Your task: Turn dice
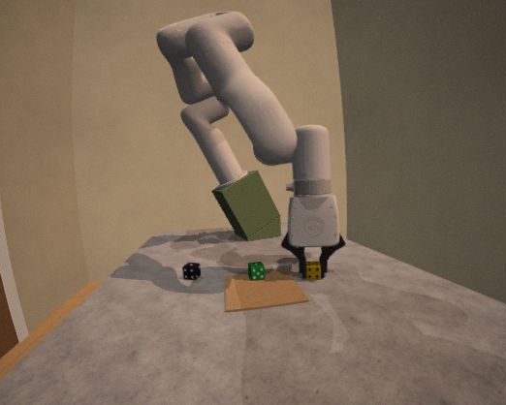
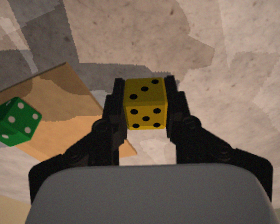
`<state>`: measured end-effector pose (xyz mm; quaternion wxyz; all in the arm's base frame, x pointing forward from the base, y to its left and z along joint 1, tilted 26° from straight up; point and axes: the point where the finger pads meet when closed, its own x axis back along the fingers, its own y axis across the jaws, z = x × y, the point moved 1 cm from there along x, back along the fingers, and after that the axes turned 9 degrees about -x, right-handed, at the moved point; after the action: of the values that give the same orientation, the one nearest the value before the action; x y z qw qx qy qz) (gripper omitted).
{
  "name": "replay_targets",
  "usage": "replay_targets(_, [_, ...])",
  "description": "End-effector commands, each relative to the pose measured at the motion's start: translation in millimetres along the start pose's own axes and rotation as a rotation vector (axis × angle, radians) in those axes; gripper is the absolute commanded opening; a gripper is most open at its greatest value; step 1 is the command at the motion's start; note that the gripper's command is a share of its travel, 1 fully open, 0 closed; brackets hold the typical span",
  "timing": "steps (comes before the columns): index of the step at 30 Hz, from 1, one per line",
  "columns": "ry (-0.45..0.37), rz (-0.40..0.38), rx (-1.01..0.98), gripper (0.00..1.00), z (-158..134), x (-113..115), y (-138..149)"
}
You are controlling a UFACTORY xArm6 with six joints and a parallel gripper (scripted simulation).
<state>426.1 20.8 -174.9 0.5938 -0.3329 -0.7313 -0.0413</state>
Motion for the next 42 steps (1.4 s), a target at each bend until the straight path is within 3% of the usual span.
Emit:
replay_targets(1, [-0.003, -0.003, -0.001, 0.27, -1.4, 7.1, 1.3])
replay_targets(5, [-0.003, -0.003, -0.001, 0.27, -1.3, 28.2, 1.2])
replay_targets(7, [-0.003, -0.003, -0.001, 0.27, -1.3, 28.2, 1.2])
replay_targets(14, [-0.003, -0.003, -0.001, 0.27, -1.2, 79.9, 1.1])
replay_targets(18, [-0.003, -0.003, -0.001, 0.27, -1.1, 97.1, 1.0])
replay_targets(33, [-0.003, -0.003, -0.004, 0.27, -1.1, 100.6, 1.1])
replay_targets(42, [-0.002, -0.003, -0.116, 0.27, -1.7, 100.0, 2.7])
